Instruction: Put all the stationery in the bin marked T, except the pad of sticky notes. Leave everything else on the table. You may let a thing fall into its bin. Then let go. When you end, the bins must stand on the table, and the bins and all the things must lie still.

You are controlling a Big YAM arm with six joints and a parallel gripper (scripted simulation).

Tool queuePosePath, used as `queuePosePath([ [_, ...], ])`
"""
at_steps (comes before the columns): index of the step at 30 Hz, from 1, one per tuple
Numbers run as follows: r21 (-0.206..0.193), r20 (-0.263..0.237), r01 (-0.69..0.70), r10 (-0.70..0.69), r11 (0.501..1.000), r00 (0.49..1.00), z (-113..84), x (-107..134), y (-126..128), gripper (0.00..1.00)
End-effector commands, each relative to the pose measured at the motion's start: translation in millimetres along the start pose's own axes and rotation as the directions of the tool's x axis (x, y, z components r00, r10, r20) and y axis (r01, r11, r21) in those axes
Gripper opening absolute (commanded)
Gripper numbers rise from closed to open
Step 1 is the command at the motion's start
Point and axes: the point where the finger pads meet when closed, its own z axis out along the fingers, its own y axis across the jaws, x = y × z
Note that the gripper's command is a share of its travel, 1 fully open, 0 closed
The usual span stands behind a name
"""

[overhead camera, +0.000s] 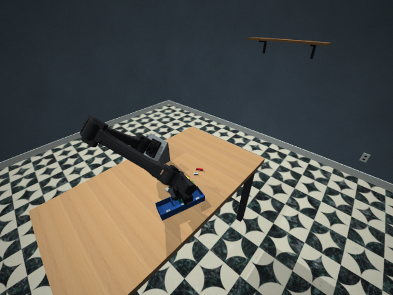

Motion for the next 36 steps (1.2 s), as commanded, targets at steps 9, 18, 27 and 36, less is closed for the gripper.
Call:
queuePosePath([
  [9, -0.016, 0.049, -0.006, 0.007, 1.0, 0.999, -17.0, -6.5, 5.3, 0.1],
  [18, -0.018, 0.058, -0.025, 0.026, 1.0, 0.998, -35.6, -19.6, 0.6, 0.1],
  [27, -0.019, 0.059, -0.026, 0.027, 1.0, 0.998, -45.3, -19.4, 0.4, 0.1],
  [36, -0.017, 0.055, -0.022, 0.023, 1.0, 0.998, -54.1, -18.7, 1.8, 0.1],
])
